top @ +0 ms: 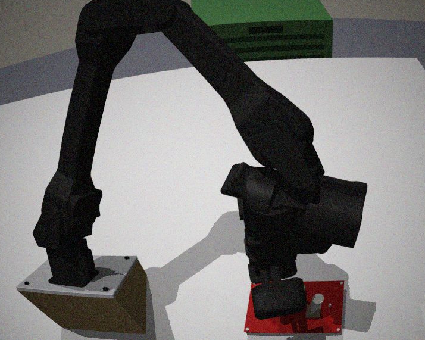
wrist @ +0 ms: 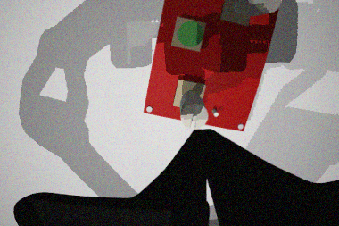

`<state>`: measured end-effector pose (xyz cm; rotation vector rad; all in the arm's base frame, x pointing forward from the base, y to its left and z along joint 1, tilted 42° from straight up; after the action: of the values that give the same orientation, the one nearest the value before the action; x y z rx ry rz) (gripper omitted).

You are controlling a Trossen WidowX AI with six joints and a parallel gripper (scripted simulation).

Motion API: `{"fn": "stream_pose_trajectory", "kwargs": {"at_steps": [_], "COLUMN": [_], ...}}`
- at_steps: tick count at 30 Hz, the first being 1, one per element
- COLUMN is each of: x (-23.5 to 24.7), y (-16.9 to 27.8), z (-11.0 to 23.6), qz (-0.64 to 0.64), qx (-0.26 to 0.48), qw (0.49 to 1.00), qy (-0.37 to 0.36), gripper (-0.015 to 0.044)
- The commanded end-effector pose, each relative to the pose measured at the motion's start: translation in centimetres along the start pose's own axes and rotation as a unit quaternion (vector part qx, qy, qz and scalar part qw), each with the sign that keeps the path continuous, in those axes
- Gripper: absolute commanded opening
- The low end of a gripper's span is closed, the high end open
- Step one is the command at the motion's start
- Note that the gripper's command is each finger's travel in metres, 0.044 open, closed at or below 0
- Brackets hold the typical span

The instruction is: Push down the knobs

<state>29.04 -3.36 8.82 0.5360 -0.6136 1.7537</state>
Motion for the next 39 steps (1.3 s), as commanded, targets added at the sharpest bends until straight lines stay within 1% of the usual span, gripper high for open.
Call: {"fn": "stream_pose_trajectory", "kwargs": {"at_steps": [1,9,21,39], "x": [-0.1,-0.1,0.0,0.0], "y": [0.2,0.2,0.3,0.3], "z": [-1.0,-1.2,-3.1,-3.1], "qz": [-0.006,-0.006,-0.006,-0.006], "qx": [0.005,0.005,0.005,0.005], "qw": [1.0,1.0,1.0,1.0], "qy": [-0.006,-0.006,-0.007,-0.007], "gripper": [0.0,0.0,0.0,0.0]}}
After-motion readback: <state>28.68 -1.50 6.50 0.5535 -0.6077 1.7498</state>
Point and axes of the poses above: the point midway between the two fingers, 35 mm back from their tips, its own z axis back along the fingers, its own x axis across the jaws, y = z × x, the point moved 10 cm from there along z, back along the fingers, and after that the axes turned 5 degrees about z, right-handed, at the moved point
